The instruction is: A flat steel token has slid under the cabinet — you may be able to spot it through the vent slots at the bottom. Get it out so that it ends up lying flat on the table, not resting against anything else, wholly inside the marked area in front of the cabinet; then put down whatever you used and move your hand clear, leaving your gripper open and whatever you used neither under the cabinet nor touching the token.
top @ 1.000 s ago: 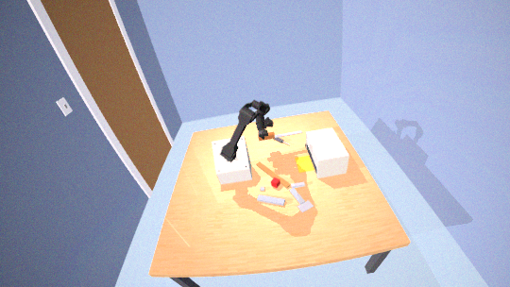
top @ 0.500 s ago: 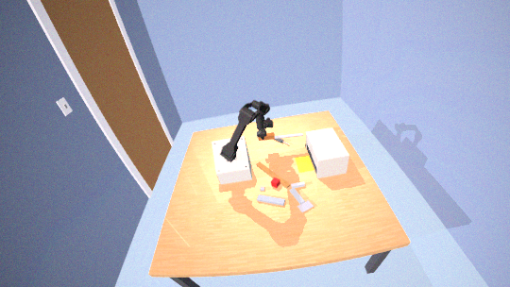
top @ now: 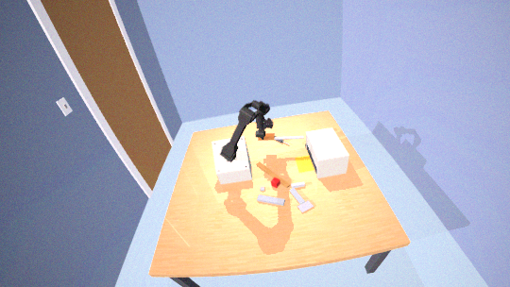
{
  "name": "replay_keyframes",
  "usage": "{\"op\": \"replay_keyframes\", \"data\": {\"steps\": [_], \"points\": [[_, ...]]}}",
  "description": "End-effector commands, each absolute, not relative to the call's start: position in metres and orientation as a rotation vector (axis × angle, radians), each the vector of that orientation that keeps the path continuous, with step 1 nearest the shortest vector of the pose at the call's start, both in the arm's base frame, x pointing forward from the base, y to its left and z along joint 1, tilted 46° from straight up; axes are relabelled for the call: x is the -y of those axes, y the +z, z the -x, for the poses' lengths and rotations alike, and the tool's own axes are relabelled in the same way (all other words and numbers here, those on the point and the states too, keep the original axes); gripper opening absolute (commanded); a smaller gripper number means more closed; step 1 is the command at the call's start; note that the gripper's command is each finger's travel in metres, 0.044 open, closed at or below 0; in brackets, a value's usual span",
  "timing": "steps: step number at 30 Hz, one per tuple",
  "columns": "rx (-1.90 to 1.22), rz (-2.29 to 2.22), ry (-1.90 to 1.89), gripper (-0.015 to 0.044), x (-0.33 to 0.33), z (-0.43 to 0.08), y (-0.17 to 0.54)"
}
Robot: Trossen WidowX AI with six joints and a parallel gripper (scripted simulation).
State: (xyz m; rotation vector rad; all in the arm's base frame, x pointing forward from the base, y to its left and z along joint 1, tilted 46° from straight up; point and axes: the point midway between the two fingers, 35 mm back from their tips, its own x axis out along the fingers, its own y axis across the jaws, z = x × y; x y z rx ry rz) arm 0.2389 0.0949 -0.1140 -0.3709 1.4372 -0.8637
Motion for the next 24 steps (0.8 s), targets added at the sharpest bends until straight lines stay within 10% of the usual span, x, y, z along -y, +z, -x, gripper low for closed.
{"op": "replay_keyframes", "data": {"steps": [1,24], "points": [[-1.411,0.343,-0.881,0.0000,-0.097,-0.240,-0.113],[-1.391,0.315,-0.907,0.0000,-0.076,-0.245,-0.145]]}}
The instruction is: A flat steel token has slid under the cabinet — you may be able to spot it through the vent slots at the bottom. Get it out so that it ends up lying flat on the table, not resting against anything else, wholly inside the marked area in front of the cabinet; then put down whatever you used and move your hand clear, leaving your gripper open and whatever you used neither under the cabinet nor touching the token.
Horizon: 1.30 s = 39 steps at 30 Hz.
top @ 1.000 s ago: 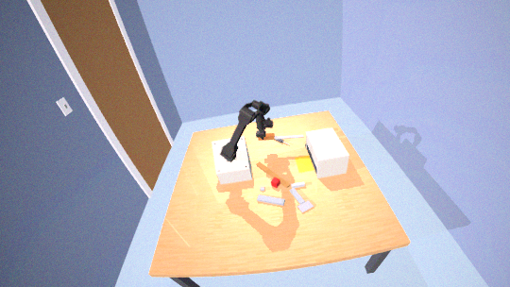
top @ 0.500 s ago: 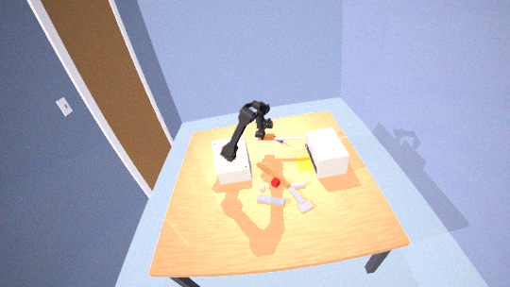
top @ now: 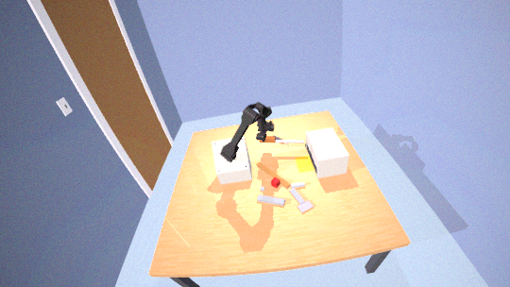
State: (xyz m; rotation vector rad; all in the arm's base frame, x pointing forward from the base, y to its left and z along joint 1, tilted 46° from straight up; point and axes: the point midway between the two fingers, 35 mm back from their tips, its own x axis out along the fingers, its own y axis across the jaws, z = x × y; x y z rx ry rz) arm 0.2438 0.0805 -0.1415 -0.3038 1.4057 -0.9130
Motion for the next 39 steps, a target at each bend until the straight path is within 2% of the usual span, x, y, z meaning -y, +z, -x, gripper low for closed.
{"op": "replay_keyframes", "data": {"steps": [1,39], "points": [[-1.391,0.315,-0.907,0.0000,-0.075,-0.245,-0.147],[-1.388,0.316,-0.911,0.0000,-0.018,-0.239,-0.202]]}}
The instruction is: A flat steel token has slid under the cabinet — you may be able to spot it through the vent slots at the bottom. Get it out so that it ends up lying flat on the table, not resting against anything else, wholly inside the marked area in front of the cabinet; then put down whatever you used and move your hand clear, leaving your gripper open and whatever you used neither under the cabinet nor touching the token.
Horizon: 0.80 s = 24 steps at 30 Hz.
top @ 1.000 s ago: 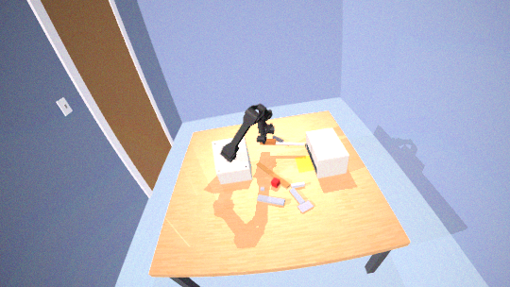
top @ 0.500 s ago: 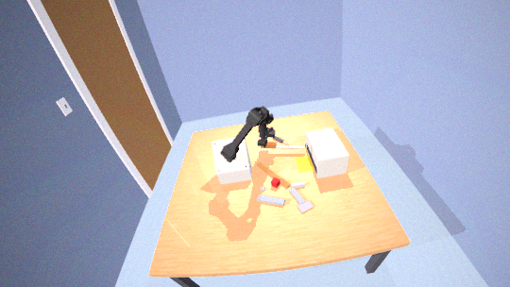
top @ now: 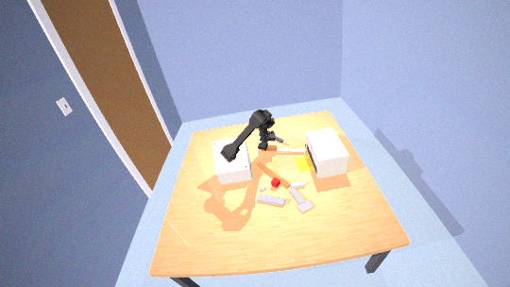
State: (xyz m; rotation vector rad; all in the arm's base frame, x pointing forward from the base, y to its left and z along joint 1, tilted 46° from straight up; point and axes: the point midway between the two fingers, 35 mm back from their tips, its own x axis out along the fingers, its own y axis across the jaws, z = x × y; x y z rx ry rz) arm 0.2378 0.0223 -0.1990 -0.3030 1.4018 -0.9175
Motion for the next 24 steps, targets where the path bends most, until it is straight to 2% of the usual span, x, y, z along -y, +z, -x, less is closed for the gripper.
{"op": "replay_keyframes", "data": {"steps": [1,6,14,18,21,24], "points": [[-1.388,0.316,-0.911,0.0000,-0.0166,-0.2388,-0.2033],[-1.388,0.316,-0.912,0.0000,-0.0112,-0.2377,-0.2087],[-1.406,0.305,-0.921,0.0200,-0.0114,-0.2351,-0.2085],[-1.404,0.305,-0.921,0.0200,-0.0116,-0.2354,-0.2085],[-1.389,0.312,-0.915,0.0270,-0.0116,-0.2351,-0.2085],[-1.386,0.313,-0.915,0.0270,-0.0096,-0.2351,-0.2111]]}}
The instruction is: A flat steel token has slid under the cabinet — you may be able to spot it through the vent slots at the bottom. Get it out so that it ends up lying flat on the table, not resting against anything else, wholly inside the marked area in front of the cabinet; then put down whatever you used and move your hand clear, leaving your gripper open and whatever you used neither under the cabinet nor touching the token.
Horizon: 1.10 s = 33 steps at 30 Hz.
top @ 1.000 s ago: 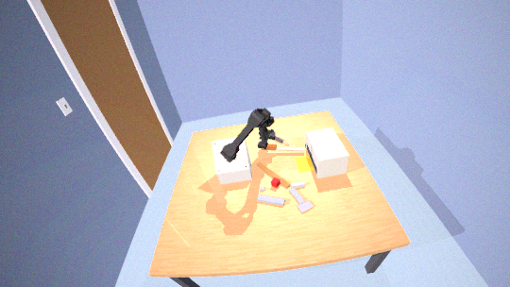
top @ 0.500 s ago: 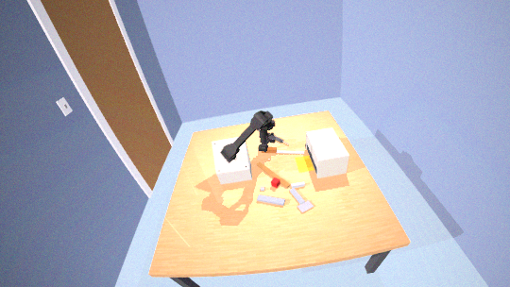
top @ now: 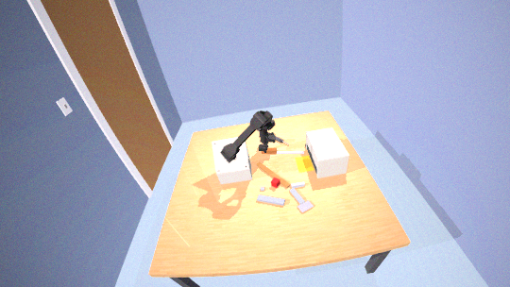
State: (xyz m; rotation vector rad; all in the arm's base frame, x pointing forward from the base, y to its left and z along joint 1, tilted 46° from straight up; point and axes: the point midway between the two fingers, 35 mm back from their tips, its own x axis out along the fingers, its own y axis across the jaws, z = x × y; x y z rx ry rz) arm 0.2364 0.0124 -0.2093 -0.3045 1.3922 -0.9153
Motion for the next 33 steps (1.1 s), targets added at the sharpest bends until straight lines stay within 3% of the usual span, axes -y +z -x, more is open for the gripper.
{"op": "replay_keyframes", "data": {"steps": [1,17,20,32,33], "points": [[-1.385,0.312,-0.916,0.0270,-0.0078,-0.2353,-0.2133],[-1.388,0.317,-0.913,0.0270,-0.0019,-0.2323,-0.2182],[-1.383,0.304,-0.914,0.0191,-0.0054,-0.2356,-0.2179],[-1.383,0.304,-0.914,0.0111,-0.0054,-0.2356,-0.2179],[-1.383,0.304,-0.914,0.0085,-0.0054,-0.2356,-0.2179]]}}
